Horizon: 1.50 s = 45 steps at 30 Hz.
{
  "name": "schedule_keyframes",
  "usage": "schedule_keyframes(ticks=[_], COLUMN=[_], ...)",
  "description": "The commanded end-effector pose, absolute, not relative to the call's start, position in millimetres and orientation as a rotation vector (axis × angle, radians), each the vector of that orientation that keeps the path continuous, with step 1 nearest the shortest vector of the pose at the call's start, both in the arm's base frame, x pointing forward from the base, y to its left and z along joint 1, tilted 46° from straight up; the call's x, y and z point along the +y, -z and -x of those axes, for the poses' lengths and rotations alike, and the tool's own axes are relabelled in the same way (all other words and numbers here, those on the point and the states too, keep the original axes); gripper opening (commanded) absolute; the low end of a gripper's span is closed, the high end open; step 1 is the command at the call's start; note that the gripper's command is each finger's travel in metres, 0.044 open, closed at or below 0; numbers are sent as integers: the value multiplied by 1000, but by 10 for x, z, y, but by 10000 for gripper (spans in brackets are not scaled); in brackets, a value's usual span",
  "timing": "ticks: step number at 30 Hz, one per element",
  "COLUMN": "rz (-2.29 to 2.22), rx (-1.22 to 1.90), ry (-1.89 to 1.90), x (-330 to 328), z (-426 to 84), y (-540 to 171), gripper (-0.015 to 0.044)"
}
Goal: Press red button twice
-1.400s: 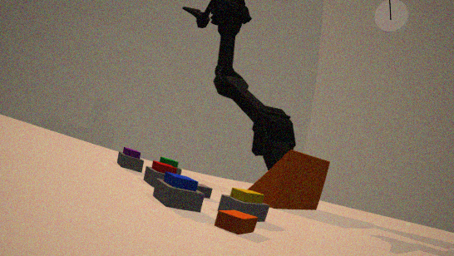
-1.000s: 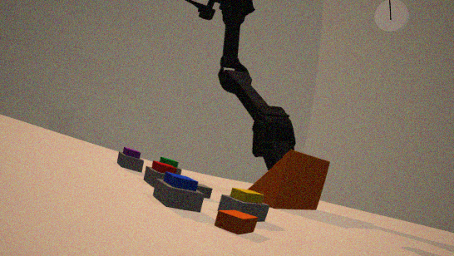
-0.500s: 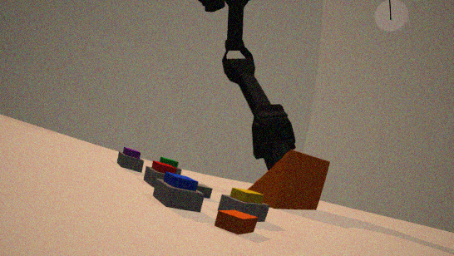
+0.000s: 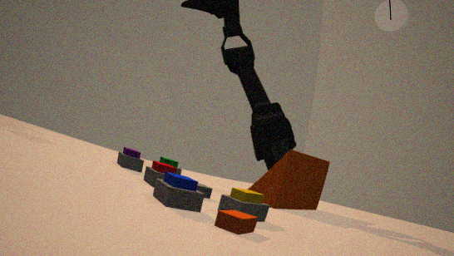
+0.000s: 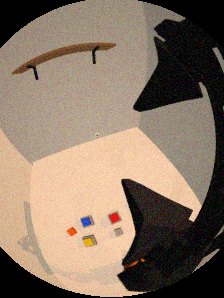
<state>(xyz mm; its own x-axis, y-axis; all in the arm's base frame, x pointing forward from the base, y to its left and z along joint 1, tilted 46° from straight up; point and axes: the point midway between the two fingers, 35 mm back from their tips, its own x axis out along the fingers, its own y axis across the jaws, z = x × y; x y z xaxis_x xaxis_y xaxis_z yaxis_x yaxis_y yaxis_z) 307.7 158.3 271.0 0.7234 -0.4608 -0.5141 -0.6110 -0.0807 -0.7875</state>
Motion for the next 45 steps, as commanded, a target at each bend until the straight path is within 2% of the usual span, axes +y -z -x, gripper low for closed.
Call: schedule_keyframes(ticks=[1,19,31,37,45], rz=[1403,588,578,579,580], rx=[1083,1471,1474,1472,1472], ry=[-33,646,658,659,660], x=[1296,459,449,24,5], z=[-3086,-2580,-2569,-2564,-2561], y=[-2025,-773,-760,-348,-331], gripper=[400,400,400,243,33])
